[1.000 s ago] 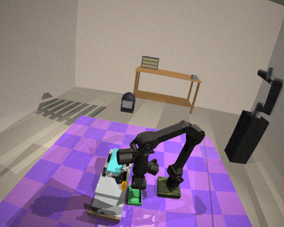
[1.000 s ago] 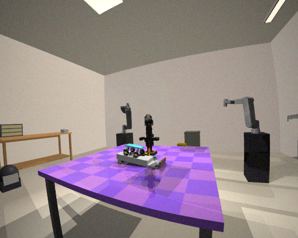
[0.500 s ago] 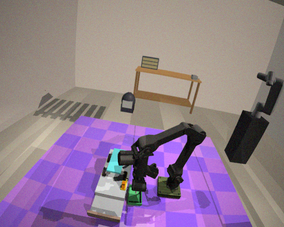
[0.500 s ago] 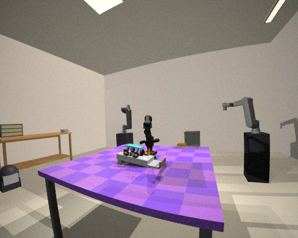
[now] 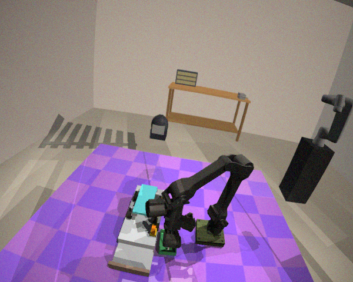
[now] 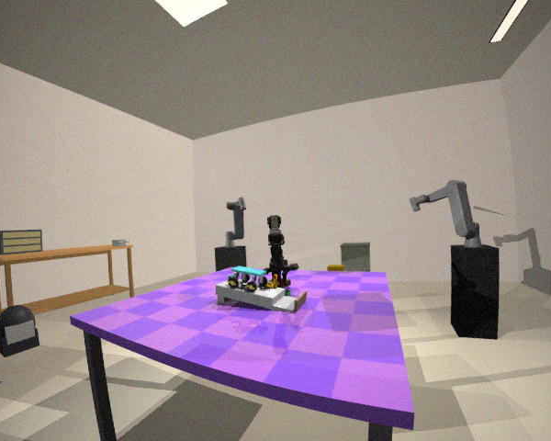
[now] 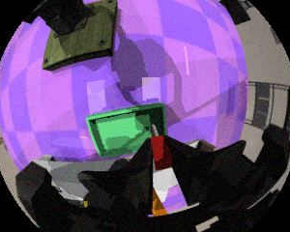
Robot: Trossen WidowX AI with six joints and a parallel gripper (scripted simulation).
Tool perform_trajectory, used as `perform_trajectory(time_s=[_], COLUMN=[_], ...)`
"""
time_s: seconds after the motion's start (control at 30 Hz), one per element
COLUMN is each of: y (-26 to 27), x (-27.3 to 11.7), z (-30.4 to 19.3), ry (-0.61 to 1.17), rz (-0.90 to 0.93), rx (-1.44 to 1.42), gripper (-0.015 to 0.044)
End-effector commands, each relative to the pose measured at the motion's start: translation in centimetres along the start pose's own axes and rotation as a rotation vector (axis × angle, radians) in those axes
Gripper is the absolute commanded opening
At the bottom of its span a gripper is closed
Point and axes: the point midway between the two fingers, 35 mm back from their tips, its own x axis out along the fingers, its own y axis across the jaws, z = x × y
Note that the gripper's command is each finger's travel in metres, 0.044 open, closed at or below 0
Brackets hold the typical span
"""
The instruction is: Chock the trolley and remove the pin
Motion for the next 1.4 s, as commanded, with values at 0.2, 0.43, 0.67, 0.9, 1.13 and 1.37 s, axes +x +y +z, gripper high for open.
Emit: perform_trajectory(time_s=[0.2, 0.43, 0.67, 0.9, 1.13, 1.37], y=[0.1, 0.7, 1.2, 1.8, 2.3, 2.8], x=[0.3, 0.4, 0.6, 0.7, 0.9, 1.1], z=[-0.1, 0.0, 0.0, 0.0, 0.0, 0.0], ry=[0.004, 0.004, 0.004, 0.004, 0.004, 0.004], rz=[-0.006, -0.005, -0.005, -0.004, -0.004, -0.003], rx=[0.003, 0.003, 0.003, 0.003, 0.003, 0.003], gripper=[0.0184, 0.0190, 0.0190, 0.0190, 0.0190, 0.0190])
